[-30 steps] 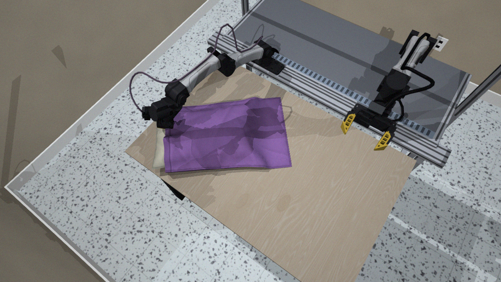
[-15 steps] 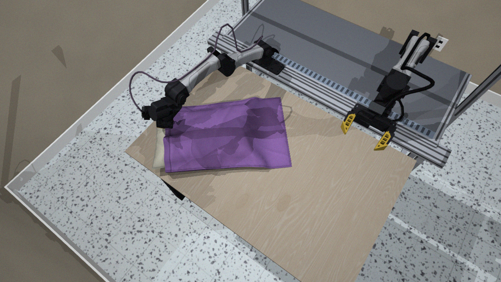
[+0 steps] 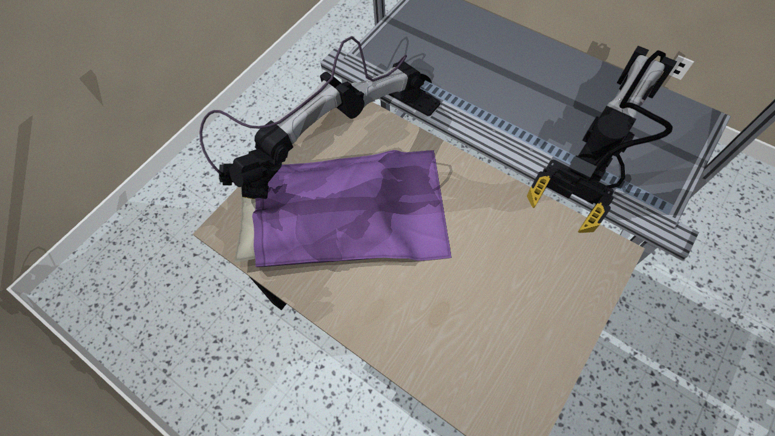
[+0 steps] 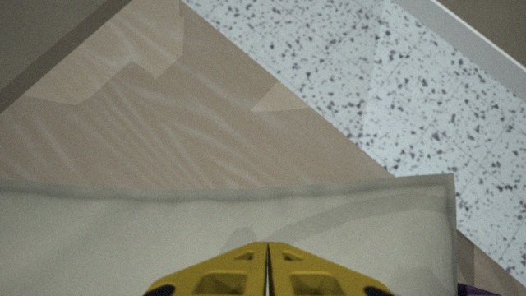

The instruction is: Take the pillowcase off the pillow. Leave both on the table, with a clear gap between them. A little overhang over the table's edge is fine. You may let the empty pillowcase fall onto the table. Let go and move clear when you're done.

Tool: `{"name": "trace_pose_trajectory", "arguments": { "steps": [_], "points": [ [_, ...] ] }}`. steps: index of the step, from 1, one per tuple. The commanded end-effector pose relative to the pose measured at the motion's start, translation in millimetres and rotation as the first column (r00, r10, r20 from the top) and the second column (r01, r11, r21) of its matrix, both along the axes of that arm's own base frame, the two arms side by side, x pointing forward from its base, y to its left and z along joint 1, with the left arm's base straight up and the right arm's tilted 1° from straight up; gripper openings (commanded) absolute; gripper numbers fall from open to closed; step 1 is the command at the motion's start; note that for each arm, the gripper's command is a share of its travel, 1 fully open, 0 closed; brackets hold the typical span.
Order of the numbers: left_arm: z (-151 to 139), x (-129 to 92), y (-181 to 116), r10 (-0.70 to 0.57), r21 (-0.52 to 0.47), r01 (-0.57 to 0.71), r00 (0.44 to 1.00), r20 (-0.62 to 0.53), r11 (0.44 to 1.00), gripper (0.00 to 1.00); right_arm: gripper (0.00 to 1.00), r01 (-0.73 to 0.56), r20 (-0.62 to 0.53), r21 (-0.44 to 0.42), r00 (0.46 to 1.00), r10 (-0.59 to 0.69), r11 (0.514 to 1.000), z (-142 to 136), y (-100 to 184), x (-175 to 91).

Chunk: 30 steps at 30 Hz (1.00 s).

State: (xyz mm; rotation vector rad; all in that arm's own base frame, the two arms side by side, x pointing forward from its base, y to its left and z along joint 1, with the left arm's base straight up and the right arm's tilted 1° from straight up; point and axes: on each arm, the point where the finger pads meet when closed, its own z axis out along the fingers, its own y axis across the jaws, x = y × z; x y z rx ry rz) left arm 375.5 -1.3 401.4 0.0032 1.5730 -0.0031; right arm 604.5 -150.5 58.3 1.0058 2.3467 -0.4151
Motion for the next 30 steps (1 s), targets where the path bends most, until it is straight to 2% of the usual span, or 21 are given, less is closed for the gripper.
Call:
{"name": "trace_pose_trajectory", "arguments": {
  "steps": [1,6,7,11,13,17,20,30],
  "points": [
    [16,-7,2,0.003,0.004,-0.003,0.999,0.033,1.0,1.0,0.03,-0.008,0.03,-0.004,1.0,0.009,1.0,6,1,8],
    [16,-7,2,0.003,0.004,-0.003,0.999,0.033,1.0,1.0,0.03,-0.012,0.027,-0.001,1.0,0.012,1.0,4,1,8],
    [16,-7,2,0.003,0.004,-0.003,0.999,0.033,1.0,1.0,0.03,-0.005,-0.004,-0.014,1.0,0.005,1.0,-5,0,3],
    [16,-7,2,0.003,0.004,-0.003,0.999,0.033,1.0,1.0,0.03,-0.005,0.045,-0.021,0.999,0.006,1.0,13,-1,10],
    [16,-7,2,0.003,0.004,-0.003,0.999,0.033,1.0,1.0,0.03,-0.014,0.006,0.005,1.0,0.014,1.0,-4,2,5],
    [16,-7,2,0.003,0.004,-0.003,0.999,0.033,1.0,1.0,0.03,-0.014,-0.001,0.008,1.0,0.014,1.0,-7,2,4],
    [16,-7,2,0.003,0.004,-0.003,0.999,0.033,1.0,1.0,0.03,-0.009,0.028,-0.007,1.0,0.009,1.0,5,1,8],
    [16,-7,2,0.003,0.004,-0.003,0.999,0.033,1.0,1.0,0.03,-0.004,0.029,-0.017,1.0,0.004,1.0,7,0,7]
  ]
}}
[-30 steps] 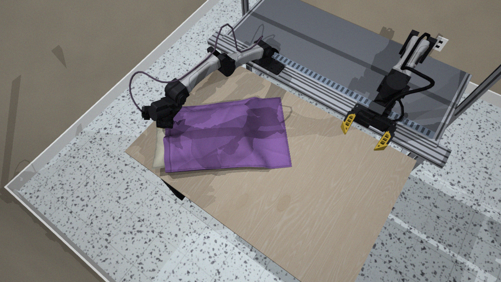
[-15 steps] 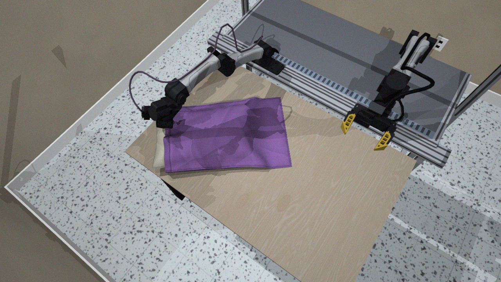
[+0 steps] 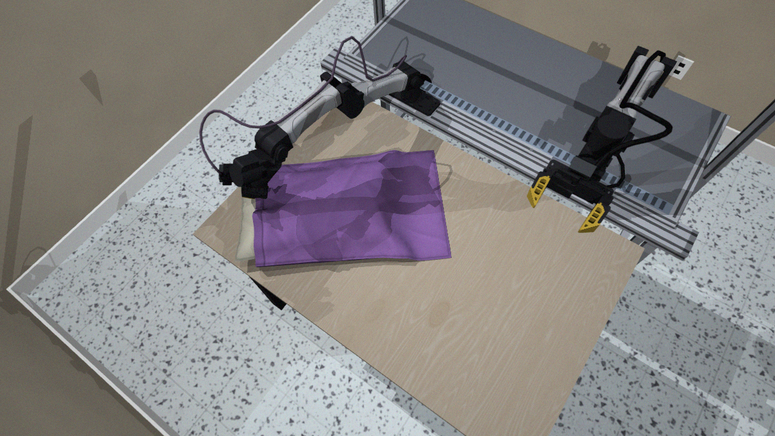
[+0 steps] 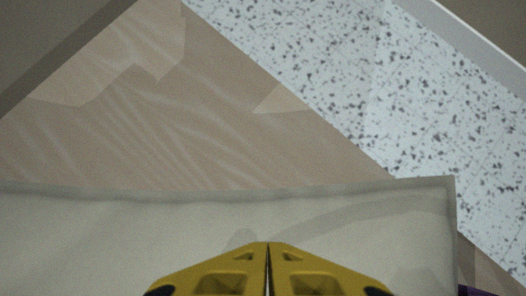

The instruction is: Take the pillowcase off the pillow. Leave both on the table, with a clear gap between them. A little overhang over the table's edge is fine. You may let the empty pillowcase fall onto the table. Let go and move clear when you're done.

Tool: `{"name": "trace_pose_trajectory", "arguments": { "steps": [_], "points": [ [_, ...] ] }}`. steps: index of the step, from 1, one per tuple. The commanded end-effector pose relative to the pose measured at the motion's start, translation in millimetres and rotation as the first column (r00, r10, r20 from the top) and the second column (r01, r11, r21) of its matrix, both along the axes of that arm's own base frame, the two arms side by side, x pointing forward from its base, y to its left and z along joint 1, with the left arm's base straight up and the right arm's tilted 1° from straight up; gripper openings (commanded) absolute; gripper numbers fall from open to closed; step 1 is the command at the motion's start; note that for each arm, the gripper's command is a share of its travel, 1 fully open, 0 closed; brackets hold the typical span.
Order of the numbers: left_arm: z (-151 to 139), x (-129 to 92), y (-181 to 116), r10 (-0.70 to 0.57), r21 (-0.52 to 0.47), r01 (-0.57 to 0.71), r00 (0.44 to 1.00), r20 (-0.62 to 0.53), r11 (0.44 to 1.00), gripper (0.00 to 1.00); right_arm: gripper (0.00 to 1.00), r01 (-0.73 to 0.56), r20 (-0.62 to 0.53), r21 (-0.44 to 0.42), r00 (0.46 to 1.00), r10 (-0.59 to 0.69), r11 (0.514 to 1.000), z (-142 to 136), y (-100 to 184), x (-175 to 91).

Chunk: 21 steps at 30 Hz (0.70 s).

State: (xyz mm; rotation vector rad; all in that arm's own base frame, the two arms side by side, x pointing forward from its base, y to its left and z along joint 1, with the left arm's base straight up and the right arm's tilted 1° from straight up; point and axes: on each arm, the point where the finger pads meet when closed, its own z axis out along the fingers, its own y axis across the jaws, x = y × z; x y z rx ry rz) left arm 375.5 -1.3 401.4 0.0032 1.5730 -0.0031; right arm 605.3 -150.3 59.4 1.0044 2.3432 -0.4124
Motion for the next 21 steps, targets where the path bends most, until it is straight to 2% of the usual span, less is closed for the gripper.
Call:
{"name": "trace_pose_trajectory", "arguments": {
  "steps": [1,21],
  "points": [
    [16.3,-7.2,1.8,0.003,0.004,-0.003,0.999,0.033,1.0,1.0,0.03,-0.003,0.025,-0.017,1.0,0.003,1.0,6.1,-0.6,6.6],
    [16.3,-7.2,1.8,0.003,0.004,-0.003,0.999,0.033,1.0,1.0,0.03,-0.003,0.028,-0.017,1.0,0.003,1.0,7.5,0.2,6.9]
  ]
}}
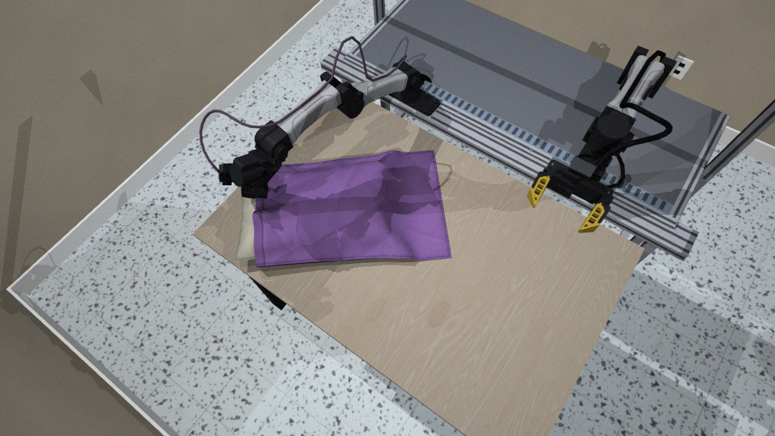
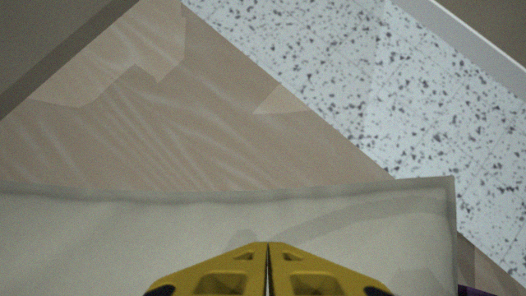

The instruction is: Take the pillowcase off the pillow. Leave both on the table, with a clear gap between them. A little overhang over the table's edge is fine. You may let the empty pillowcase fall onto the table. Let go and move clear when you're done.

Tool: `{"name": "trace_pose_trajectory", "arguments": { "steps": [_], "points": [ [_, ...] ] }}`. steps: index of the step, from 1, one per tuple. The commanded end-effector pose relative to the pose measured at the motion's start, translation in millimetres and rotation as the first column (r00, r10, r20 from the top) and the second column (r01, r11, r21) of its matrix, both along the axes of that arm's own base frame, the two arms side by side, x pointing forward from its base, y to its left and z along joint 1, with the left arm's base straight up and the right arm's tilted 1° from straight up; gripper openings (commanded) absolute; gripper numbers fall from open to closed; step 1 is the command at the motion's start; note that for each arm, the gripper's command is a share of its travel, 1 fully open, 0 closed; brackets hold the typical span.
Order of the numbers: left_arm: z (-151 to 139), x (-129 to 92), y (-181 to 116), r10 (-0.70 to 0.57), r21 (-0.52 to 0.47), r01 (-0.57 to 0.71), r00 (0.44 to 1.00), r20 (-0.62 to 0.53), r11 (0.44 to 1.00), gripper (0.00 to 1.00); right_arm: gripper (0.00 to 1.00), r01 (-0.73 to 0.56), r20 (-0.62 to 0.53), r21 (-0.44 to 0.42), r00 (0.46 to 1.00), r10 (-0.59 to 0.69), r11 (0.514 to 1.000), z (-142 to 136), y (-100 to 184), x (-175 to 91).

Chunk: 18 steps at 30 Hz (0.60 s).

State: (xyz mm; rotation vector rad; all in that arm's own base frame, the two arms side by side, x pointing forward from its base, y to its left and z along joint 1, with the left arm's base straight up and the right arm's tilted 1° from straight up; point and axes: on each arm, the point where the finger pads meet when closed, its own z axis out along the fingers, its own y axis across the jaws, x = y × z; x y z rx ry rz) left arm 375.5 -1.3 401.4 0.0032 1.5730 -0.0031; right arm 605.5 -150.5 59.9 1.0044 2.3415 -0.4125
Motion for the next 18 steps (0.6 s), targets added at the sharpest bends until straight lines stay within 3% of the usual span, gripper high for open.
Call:
{"name": "trace_pose_trajectory", "arguments": {
  "steps": [1,18],
  "points": [
    [16.3,-7.2,1.8,0.003,0.004,-0.003,0.999,0.033,1.0,1.0,0.03,-0.003,0.026,-0.016,1.0,0.004,1.0,7.1,0.3,6.7],
    [16.3,-7.2,1.8,0.003,0.004,-0.003,0.999,0.033,1.0,1.0,0.03,-0.004,0.029,-0.016,1.0,0.004,1.0,8.4,1.2,6.9]
  ]
}}
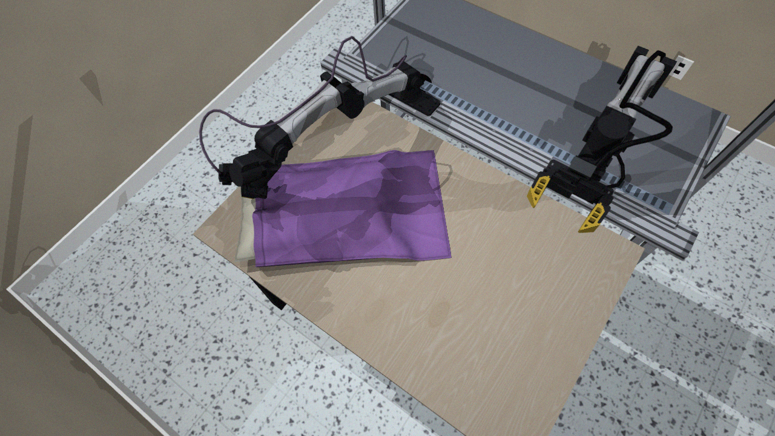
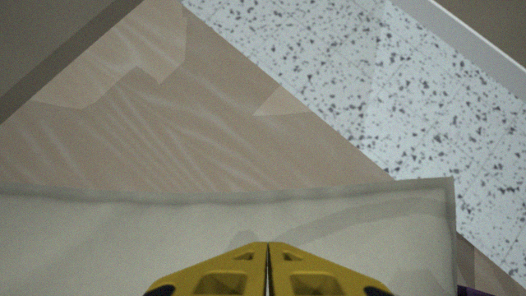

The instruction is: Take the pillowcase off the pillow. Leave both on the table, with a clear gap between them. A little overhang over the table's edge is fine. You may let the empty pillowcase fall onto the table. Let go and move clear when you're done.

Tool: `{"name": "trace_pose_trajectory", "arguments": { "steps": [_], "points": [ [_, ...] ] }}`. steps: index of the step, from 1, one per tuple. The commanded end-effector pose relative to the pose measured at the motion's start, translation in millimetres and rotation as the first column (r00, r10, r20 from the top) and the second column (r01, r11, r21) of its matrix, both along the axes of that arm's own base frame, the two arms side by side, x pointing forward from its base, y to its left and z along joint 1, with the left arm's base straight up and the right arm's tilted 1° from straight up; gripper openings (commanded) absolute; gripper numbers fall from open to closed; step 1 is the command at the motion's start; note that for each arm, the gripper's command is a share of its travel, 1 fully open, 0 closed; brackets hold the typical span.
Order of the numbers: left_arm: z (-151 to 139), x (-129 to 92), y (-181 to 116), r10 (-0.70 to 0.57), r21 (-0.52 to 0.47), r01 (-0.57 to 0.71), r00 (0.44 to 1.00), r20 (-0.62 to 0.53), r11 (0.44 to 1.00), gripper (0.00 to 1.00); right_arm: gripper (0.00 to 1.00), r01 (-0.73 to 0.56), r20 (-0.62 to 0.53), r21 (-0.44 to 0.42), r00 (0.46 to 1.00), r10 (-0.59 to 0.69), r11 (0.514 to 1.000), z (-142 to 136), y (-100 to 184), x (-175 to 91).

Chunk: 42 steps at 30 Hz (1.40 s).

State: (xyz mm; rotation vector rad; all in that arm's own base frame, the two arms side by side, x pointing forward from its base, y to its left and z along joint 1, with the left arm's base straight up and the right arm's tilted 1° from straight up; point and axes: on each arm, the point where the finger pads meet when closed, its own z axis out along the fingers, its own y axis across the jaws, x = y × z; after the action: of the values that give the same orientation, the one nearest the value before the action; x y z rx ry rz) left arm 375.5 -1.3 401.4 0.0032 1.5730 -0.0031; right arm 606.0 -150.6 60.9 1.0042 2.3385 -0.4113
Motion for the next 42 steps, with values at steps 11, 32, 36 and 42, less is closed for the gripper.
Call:
{"name": "trace_pose_trajectory", "arguments": {
  "steps": [11,32,36,42],
  "points": [
    [16,-7,2,0.003,0.004,-0.003,0.999,0.033,1.0,1.0,0.03,-0.004,0.027,-0.015,1.0,0.005,1.0,8,2,7],
    [16,-7,2,0.003,0.004,-0.003,0.999,0.033,1.0,1.0,0.03,-0.109,0.127,-0.011,0.986,0.109,0.994,70,19,12],
    [16,-7,2,0.003,0.004,-0.003,0.999,0.033,1.0,1.0,0.03,-0.105,0.125,-0.01,0.987,0.105,0.994,71,18,10],
    [16,-7,2,0.003,0.004,-0.003,0.999,0.033,1.0,1.0,0.03,-0.134,0.152,-0.016,0.979,0.135,0.991,87,25,10]
  ]
}}
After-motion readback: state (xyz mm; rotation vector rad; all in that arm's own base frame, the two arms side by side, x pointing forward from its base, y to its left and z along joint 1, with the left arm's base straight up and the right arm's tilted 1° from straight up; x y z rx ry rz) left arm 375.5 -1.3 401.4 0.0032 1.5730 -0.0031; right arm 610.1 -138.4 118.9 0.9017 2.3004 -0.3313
